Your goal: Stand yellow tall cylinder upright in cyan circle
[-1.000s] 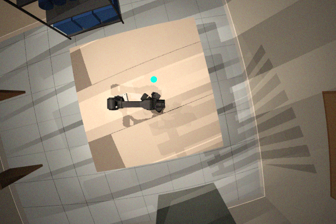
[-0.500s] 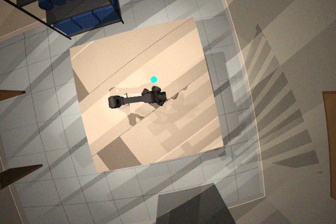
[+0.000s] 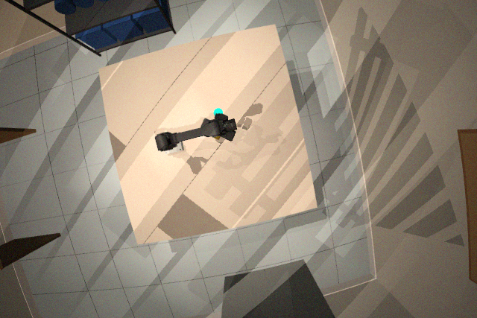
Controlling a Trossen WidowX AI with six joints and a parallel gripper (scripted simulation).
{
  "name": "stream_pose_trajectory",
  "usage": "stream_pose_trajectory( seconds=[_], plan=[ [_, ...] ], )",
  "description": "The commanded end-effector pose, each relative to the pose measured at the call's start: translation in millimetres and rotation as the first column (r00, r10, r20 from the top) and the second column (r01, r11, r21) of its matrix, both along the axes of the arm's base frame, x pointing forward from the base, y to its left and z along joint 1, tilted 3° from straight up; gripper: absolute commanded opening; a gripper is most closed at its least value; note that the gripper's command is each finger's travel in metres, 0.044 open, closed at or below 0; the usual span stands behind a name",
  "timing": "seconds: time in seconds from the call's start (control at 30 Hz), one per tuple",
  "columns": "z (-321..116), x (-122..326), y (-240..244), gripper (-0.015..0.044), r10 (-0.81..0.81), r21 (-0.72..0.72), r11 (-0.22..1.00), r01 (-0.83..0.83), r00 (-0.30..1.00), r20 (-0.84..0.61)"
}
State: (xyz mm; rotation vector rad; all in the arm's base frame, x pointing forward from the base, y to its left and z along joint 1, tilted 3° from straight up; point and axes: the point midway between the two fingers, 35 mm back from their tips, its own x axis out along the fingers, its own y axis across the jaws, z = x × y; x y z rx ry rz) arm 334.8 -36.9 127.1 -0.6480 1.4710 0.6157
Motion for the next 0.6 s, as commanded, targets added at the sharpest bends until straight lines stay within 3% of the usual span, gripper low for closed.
stream_pose_trajectory(
  seconds=[0.0, 0.57],
  plan=[
    [1, 4, 10, 0.0105, 0.019, 0.004, 1.0, -0.019, 1.0, 0.0],
    [2, 16, 59, 0.0105, 0.119, 0.009, 0.993, -0.119, 0.993, -0.012]
  ],
)
